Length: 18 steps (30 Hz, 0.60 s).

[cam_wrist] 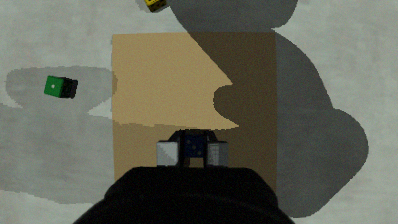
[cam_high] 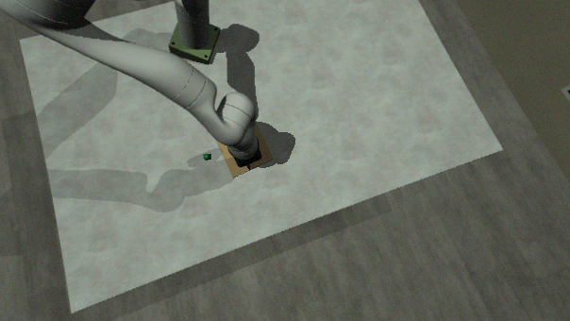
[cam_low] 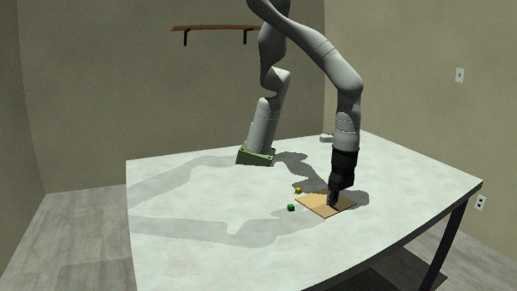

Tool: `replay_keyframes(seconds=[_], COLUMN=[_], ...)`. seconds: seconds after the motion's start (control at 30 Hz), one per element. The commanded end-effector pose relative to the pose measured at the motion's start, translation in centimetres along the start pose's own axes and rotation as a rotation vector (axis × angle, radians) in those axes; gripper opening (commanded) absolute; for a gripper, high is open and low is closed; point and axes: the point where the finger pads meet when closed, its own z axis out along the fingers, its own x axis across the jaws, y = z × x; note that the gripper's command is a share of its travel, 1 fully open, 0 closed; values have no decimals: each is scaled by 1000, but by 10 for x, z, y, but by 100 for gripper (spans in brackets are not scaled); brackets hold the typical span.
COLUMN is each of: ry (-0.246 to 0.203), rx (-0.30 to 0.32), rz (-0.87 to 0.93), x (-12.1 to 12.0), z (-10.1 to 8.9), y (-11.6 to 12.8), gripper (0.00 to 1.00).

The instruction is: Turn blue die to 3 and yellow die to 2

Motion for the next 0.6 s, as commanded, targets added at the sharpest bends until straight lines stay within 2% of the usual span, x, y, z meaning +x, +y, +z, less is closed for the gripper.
replay_keyframes(seconds=[0.0,0.57], ry=[0,0], rx=[-1,-1], rz=[0,0], x=[0,0], z=[0,3], y=[0,0], gripper=[34,34])
